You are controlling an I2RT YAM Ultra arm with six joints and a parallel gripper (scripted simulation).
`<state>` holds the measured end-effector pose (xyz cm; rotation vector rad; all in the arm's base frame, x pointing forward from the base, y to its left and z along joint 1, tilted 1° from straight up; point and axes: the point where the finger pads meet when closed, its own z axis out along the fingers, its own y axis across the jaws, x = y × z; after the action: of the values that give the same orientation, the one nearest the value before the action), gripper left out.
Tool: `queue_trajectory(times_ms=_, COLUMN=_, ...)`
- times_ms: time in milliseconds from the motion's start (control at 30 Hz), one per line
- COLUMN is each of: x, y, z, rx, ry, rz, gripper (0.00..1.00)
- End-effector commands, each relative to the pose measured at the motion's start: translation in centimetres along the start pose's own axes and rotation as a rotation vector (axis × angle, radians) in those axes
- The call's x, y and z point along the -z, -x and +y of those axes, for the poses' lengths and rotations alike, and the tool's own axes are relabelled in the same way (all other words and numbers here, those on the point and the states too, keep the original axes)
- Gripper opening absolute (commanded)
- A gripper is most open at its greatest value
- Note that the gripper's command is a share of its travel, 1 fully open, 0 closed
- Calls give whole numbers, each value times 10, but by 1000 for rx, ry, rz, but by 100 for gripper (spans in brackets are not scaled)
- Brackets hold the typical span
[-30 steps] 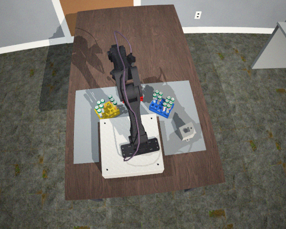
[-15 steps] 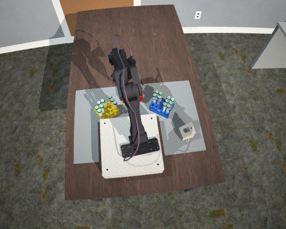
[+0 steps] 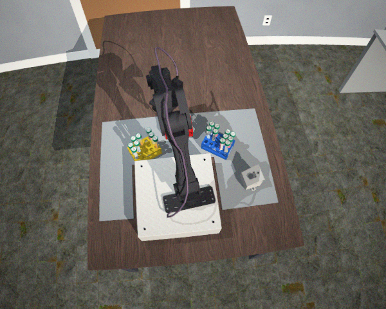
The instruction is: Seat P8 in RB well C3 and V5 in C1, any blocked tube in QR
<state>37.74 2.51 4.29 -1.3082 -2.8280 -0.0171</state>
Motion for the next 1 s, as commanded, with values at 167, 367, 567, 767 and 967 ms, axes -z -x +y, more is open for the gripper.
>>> queue_trajectory(times_ms=167, x=11, y=1, z=7, rx=5, ry=38, rz=-32, gripper=30)
queue_trajectory(times_ms=367, x=7, y=-1, z=3, rx=2, ry=29, rz=-25, gripper=30)
queue_trajectory(times_ms=567, x=2, y=-3, z=0, rx=1, ry=21, rz=-19, gripper=30)
queue_trajectory(times_ms=767, x=0, y=-3, z=-1, rx=1, ry=18, rz=-17, gripper=30)
queue_trajectory(times_ms=967, x=-2, y=-3, z=0, rx=1, ry=20, rz=-18, gripper=30)
